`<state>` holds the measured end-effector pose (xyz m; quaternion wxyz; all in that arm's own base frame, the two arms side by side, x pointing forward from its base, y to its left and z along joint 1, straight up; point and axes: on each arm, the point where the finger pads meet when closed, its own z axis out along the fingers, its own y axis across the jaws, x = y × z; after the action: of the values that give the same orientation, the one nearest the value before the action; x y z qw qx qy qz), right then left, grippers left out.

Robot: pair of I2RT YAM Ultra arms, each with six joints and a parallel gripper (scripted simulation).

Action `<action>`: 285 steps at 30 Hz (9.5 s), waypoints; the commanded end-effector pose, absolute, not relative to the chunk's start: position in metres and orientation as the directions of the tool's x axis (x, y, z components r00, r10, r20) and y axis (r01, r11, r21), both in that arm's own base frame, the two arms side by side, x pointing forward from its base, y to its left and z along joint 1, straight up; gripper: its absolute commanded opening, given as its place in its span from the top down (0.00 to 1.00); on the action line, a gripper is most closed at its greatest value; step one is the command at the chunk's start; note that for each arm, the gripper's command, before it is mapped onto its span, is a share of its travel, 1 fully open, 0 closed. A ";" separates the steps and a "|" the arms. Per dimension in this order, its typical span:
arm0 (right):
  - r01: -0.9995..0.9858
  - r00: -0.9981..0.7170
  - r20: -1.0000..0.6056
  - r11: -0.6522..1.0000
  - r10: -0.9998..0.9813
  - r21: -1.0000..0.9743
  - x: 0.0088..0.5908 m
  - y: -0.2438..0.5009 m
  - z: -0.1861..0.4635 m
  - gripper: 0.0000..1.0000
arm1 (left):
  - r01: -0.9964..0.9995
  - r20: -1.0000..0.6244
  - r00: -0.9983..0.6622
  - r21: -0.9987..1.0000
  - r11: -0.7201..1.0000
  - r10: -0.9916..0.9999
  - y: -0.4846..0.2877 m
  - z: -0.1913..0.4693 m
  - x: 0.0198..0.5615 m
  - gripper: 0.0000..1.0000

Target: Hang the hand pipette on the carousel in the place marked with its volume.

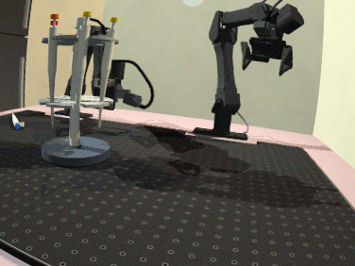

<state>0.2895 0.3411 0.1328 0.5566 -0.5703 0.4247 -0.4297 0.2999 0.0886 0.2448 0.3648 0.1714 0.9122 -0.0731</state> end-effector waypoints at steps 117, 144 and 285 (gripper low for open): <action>0.005 0.278 -0.024 0.026 -0.960 -1.000 0.285 0.344 0.153 0.51 | 0.371 -0.712 -0.650 0.008 0.929 0.266 0.091 0.253 0.304 0.00; 0.005 0.278 -0.024 0.026 -0.960 -1.000 0.285 0.344 0.153 0.51 | 0.371 -0.712 -0.650 0.008 0.929 0.266 0.091 0.253 0.304 0.00; 0.037 0.399 -0.029 0.047 -0.917 -0.998 0.363 0.355 0.168 1.00 | 0.371 -0.712 -0.650 0.008 0.929 0.266 0.091 0.253 0.304 0.00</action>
<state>0.3570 0.3534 0.1370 0.5811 -0.5950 0.3933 -0.3921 0.2999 0.0886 0.2448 0.3648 0.1714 0.9122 -0.0731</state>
